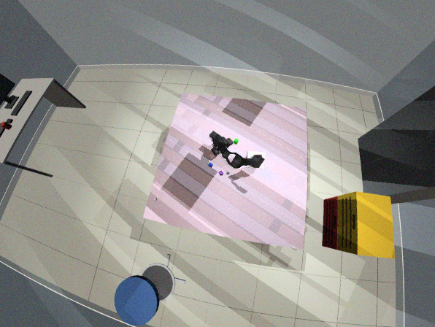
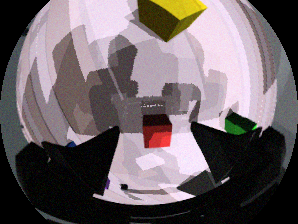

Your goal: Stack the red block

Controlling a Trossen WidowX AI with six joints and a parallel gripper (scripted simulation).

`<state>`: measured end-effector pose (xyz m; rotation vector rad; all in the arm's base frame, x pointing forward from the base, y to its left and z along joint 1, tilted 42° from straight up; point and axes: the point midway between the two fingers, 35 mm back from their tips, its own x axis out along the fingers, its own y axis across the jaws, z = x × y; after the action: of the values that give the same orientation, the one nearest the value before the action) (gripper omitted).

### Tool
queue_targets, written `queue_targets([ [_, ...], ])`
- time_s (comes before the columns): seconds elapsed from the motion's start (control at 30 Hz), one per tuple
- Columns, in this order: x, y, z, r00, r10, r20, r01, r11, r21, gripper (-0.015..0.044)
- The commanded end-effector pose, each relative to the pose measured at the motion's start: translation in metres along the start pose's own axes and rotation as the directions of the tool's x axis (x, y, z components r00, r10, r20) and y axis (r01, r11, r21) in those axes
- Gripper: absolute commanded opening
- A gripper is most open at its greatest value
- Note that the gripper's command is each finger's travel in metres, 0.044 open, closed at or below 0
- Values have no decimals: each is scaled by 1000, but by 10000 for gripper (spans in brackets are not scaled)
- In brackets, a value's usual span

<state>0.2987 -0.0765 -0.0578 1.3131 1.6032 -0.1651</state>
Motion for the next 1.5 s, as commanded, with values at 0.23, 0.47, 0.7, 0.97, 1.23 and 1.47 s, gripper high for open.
queue_targets([
  [0.23, 0, 1, 0, 1000, 4, 0, -4, 1000, 4, 309],
  [0.47, 0, 1, 0, 1000, 4, 0, -4, 1000, 4, 125],
  [0.7, 0, 1, 0, 1000, 4, 0, -4, 1000, 4, 78],
  [0.97, -26, 0, 1, 1000, 3, 1, -3, 1000, 4, 0],
  [1.23, -73, -1, 1, 1000, 1, 2, -1, 1000, 5, 0],
  [1.47, -108, -1, 1, 1000, 0, 2, 0, 1000, 5, 0],
])
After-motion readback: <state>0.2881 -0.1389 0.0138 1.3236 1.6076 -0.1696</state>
